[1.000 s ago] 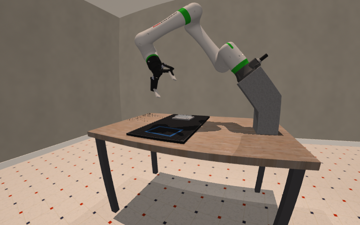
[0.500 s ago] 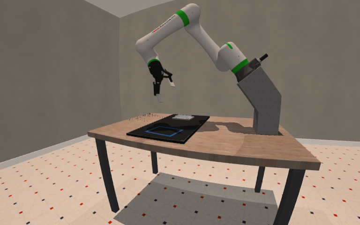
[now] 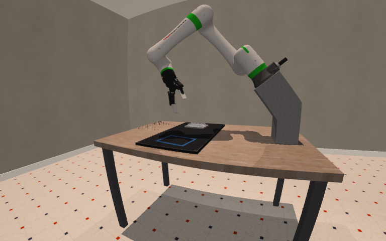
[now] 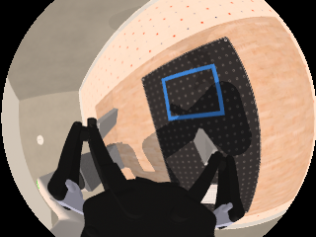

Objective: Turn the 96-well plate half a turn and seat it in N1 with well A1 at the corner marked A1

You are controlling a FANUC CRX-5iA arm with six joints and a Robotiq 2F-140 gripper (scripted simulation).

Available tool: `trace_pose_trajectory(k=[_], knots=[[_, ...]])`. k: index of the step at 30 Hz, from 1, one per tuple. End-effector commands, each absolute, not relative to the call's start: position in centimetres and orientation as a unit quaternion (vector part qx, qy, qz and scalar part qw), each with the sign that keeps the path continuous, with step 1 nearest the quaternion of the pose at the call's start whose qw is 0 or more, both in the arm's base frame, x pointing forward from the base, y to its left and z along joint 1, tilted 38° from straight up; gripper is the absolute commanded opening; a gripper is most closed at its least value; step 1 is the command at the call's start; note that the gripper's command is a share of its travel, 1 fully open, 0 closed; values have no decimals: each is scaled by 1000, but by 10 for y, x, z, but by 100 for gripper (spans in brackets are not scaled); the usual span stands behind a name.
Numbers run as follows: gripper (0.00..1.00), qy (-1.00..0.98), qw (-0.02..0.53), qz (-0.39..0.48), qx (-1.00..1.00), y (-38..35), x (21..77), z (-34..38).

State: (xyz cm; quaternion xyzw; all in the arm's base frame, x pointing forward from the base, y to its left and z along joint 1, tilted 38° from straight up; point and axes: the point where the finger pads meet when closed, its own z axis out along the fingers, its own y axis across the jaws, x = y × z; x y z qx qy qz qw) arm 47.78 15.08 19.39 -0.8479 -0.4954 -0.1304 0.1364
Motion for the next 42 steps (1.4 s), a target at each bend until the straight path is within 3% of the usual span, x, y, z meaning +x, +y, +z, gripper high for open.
trace_pose_trajectory(k=[1, 42], knots=[[100, -488, 134, -130, -853, 140, 485, 191], [100, -205, 76, -116, -969, -18, 542, 152]])
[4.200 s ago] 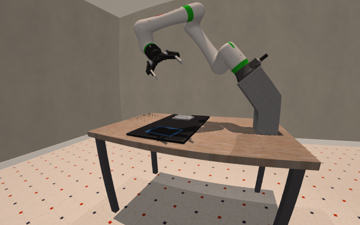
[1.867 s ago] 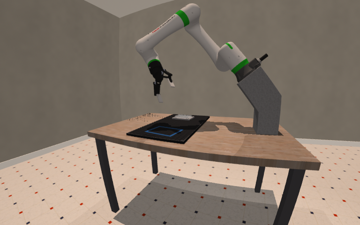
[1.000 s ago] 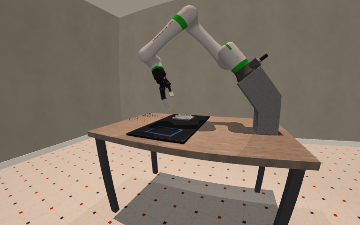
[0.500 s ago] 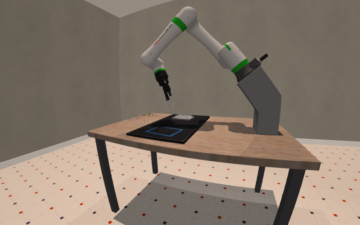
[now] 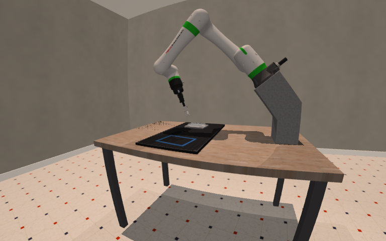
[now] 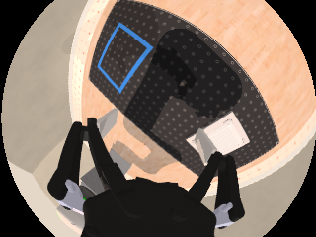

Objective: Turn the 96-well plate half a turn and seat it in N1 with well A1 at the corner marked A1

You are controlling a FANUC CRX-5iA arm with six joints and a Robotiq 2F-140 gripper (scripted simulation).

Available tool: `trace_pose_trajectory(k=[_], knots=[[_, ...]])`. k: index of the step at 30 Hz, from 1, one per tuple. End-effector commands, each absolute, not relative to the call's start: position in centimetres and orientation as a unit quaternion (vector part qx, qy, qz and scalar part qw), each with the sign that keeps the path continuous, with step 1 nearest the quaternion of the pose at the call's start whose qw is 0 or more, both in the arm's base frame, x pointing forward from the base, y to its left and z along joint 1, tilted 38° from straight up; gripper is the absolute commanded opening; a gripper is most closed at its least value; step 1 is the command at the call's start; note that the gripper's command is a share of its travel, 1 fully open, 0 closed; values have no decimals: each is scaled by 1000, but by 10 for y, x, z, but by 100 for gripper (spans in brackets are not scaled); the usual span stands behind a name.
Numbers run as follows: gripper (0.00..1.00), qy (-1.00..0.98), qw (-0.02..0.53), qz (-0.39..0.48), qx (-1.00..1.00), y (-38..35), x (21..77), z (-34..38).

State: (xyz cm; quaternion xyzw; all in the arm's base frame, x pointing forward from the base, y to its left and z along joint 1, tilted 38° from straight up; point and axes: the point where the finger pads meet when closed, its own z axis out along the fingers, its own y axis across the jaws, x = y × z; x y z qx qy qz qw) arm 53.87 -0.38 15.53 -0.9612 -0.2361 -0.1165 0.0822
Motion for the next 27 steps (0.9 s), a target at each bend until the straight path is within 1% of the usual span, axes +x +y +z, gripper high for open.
trace_pose_trajectory(k=[1, 6, 10, 13, 18, 22, 27], knots=[[100, -189, 73, -115, -972, -23, 543, 151], [100, -172, 70, -114, -976, -47, 547, 146], [100, -156, 67, -114, -979, -52, 548, 145], [100, -107, 57, -113, -986, -67, 549, 141], [100, -106, 57, -113, -986, -88, 552, 137], [100, -41, 44, -111, -992, -107, 552, 133], [100, -41, 44, -111, -992, -122, 553, 130]])
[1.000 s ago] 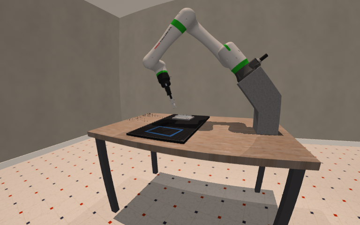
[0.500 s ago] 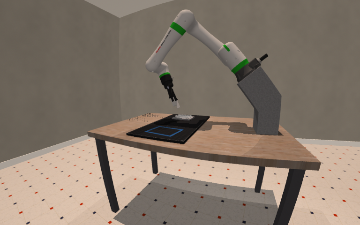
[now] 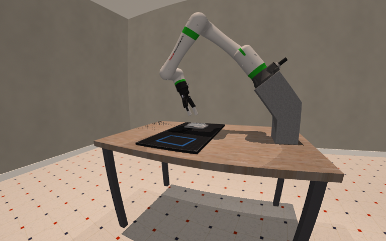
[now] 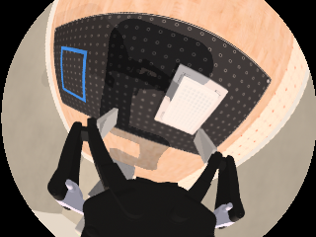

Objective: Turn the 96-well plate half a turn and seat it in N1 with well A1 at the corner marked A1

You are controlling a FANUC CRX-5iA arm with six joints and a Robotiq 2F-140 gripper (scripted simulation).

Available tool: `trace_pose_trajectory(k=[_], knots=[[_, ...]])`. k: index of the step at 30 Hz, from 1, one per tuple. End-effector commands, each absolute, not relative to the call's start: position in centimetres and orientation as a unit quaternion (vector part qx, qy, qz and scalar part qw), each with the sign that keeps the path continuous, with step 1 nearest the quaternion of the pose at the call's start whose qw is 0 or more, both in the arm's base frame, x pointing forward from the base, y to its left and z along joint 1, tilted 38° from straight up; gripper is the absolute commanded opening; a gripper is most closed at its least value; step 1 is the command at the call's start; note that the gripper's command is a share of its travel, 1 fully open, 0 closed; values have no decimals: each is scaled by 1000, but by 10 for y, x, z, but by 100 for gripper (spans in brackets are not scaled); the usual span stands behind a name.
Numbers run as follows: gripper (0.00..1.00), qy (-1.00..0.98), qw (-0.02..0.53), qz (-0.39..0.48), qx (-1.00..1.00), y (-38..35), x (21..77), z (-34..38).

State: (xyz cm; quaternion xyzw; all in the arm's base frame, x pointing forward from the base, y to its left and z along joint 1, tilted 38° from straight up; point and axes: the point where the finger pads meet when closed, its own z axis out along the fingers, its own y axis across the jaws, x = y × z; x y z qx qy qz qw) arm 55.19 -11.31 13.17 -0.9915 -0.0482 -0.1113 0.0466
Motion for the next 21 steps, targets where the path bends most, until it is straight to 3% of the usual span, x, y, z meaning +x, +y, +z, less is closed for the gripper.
trace_pose_trajectory(k=[1, 10, 21], knots=[[100, -41, 44, -111, -992, -127, 553, 129], [100, 25, 32, -110, -993, -168, 552, 120], [100, 25, 32, -110, -993, -168, 552, 120]])
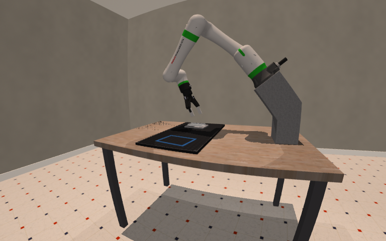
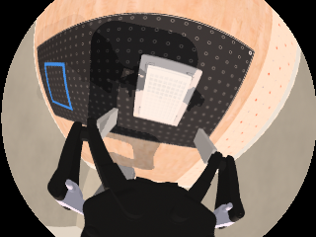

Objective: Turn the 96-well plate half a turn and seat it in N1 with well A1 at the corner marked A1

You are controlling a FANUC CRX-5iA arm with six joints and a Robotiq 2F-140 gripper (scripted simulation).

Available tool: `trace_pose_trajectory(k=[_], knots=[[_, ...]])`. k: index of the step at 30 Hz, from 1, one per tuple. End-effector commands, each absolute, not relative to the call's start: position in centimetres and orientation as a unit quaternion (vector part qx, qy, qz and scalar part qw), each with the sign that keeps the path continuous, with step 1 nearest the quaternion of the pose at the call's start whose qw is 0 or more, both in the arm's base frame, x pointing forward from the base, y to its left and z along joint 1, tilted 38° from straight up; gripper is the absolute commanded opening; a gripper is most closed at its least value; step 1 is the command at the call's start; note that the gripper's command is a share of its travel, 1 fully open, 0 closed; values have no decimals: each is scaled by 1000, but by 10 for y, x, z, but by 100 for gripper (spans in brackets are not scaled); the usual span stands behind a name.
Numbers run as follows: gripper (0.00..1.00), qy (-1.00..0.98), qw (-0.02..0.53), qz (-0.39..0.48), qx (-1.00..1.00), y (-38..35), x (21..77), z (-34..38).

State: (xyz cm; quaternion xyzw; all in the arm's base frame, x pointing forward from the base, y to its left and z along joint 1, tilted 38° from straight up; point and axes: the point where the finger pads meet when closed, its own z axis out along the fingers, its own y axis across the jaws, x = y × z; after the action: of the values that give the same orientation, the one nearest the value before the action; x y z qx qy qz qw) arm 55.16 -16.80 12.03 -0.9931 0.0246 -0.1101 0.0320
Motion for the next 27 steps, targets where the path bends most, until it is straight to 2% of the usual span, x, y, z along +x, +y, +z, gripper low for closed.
trace_pose_trajectory(k=[1, 27], knots=[[100, 25, 32, -110, -993, -168, 552, 120], [100, 25, 32, -110, -993, -167, 572, 94]])
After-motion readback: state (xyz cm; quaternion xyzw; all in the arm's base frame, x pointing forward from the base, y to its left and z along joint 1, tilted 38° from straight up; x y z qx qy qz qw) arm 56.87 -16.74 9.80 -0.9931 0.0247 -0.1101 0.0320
